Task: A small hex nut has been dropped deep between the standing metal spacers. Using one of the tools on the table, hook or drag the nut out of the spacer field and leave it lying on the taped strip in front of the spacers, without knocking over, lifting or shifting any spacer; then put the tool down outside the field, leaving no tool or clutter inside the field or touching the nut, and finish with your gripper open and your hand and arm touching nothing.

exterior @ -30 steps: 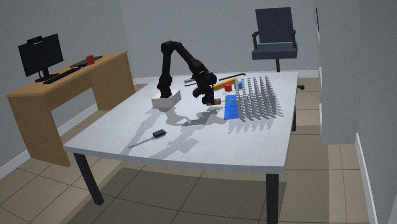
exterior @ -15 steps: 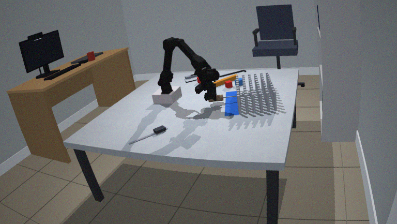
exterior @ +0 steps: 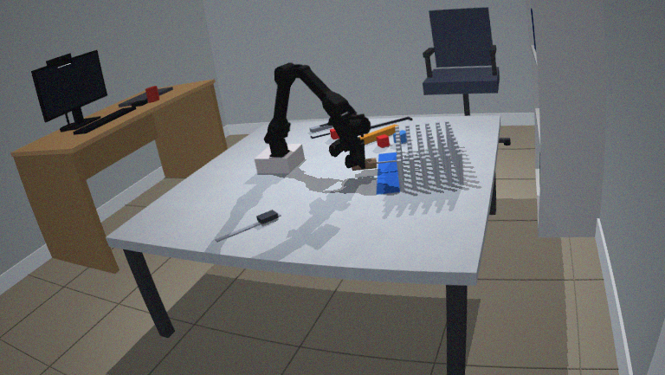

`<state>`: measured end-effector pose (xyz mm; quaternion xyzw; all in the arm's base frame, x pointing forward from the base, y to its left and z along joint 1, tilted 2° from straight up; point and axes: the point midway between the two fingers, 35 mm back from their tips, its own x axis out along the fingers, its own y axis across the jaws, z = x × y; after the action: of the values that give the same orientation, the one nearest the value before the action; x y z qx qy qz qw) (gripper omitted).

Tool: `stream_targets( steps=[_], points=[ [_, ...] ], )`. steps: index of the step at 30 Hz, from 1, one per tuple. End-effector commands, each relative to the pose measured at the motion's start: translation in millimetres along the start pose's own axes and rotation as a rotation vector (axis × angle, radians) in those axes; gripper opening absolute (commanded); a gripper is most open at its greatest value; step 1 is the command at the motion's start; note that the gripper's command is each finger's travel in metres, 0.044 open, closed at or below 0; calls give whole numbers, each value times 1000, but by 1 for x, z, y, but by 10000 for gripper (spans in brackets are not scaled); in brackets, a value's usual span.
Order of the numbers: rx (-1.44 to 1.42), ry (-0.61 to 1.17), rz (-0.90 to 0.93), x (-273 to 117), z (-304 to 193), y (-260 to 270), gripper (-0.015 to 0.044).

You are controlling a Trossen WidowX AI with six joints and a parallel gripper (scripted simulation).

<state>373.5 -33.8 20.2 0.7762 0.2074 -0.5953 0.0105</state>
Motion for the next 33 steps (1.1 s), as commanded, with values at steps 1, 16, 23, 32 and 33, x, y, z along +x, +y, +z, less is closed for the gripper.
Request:
stream_targets(
  steps=[1, 16, 23, 32, 33],
  points=[
    [3, 6, 4, -1, -5, 1, 0],
    [3, 7, 4, 1, -14, 1, 0],
    [3, 8, 4, 2, -18, 1, 0],
    [3, 8, 4, 4, -24, 1, 0],
    [3, 8, 4, 4, -24, 1, 0]
  ],
)
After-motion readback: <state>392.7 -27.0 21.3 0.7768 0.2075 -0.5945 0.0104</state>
